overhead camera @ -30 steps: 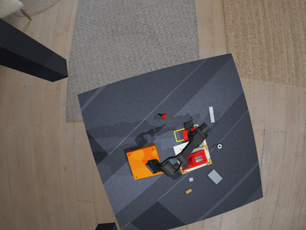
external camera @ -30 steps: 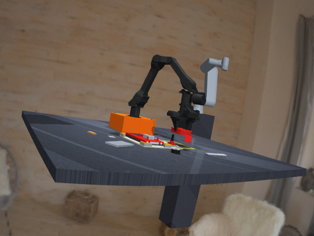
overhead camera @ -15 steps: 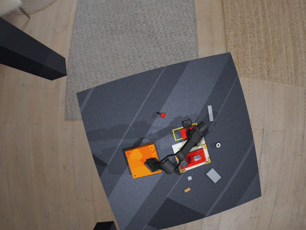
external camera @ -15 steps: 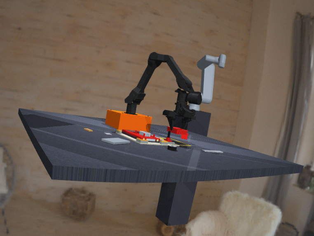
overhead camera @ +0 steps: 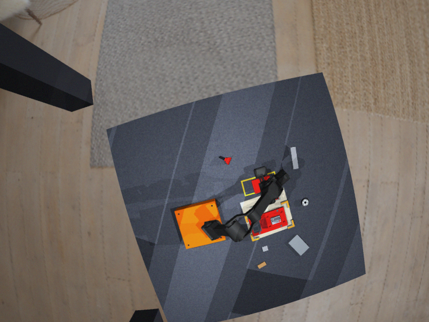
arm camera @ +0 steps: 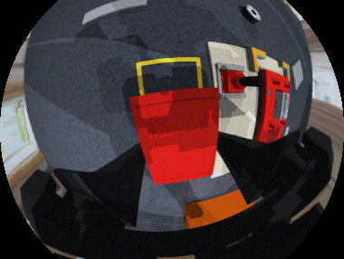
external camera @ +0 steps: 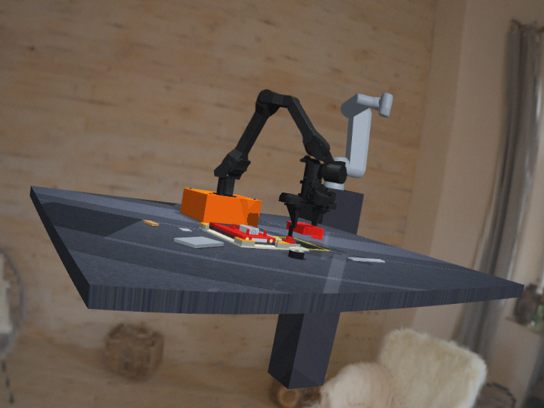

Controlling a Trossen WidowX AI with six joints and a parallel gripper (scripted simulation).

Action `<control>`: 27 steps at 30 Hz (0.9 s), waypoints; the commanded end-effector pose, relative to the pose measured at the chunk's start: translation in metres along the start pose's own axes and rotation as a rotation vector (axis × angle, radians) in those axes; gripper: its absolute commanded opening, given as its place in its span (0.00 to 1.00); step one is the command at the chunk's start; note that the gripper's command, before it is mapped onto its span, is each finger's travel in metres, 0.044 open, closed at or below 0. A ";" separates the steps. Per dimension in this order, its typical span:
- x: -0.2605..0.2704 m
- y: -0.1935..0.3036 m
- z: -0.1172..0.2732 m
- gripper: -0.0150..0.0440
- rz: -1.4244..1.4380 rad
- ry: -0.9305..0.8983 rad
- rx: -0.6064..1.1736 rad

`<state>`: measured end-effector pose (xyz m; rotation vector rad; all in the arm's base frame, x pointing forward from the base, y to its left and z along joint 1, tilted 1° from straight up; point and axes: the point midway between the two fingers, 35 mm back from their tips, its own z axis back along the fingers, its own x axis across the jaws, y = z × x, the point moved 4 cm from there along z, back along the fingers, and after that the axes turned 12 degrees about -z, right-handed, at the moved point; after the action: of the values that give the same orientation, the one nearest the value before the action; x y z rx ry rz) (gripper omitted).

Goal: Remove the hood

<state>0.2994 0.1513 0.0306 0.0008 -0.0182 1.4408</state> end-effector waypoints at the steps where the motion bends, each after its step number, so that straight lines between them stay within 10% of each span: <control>1: 0.000 0.001 -0.004 0.25 -0.004 -0.002 0.001; 27: -0.001 0.002 -0.020 0.25 -0.004 -0.002 0.001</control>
<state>0.2975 0.1504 0.0118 0.0013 -0.0164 1.4408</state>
